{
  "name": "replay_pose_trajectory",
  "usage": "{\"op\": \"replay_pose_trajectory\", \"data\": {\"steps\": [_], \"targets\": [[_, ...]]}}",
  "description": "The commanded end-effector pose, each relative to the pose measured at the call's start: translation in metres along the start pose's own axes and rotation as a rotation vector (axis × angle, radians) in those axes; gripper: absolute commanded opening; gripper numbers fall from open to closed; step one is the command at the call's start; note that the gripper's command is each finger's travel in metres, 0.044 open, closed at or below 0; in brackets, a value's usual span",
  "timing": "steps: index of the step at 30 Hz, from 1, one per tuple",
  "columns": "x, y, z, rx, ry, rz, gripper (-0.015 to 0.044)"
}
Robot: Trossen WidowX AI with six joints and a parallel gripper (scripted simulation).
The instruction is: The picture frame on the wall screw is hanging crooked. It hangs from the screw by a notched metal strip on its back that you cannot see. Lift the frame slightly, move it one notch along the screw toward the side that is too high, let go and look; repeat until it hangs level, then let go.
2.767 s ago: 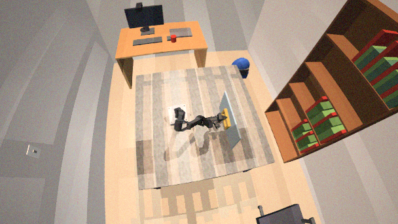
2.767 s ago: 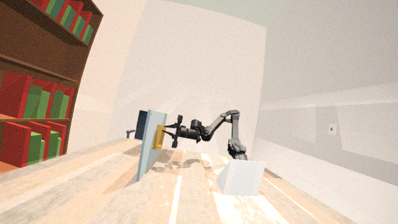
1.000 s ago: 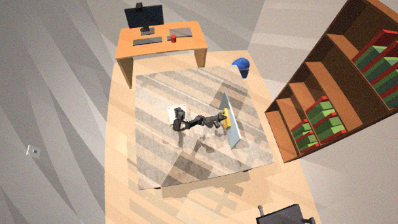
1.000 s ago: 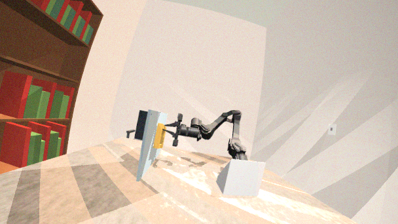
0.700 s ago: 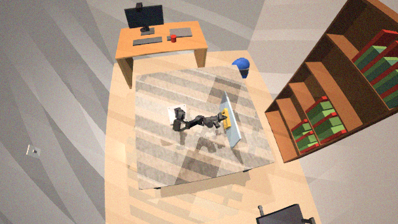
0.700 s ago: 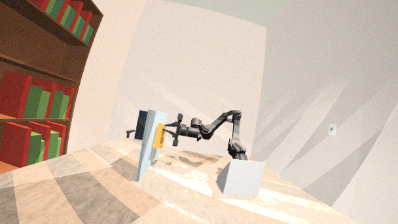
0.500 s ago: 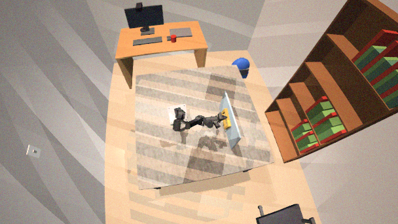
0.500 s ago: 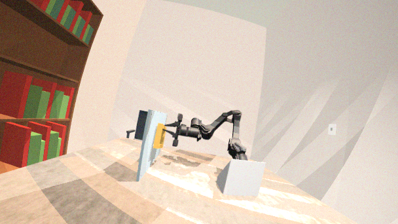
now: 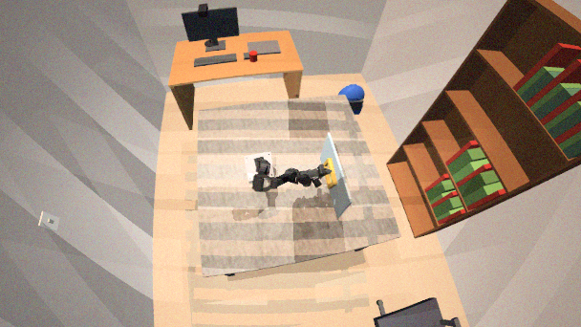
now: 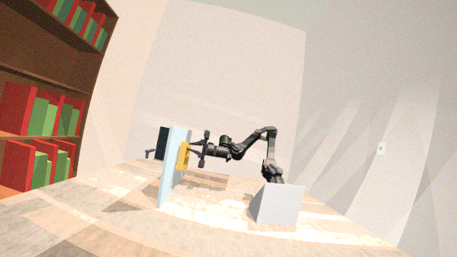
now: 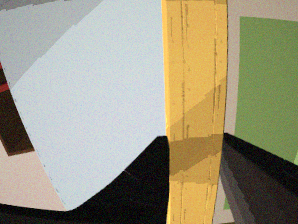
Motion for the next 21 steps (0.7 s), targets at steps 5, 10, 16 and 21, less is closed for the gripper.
{"op": "replay_pose_trajectory", "data": {"steps": [5,10,16,21], "targets": [[-0.0025,0.0004,0.0032,0.017,-0.008,0.007,0.0],[-0.0029,0.0004,0.0034,0.017,-0.008,0.007,0.0],[-0.0047,0.0004,0.0036,0.017,-0.008,0.007,0.0],[-0.0074,0.0004,0.004,0.017,-0.008,0.007,0.0]]}}
Point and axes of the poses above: the point midway between the two fingers, 35 mm back from their tips, its own y axis out along the fingers, its own z axis across the jaws, x = y × z, the point moved 5 cm from there along -y, back along the fingers
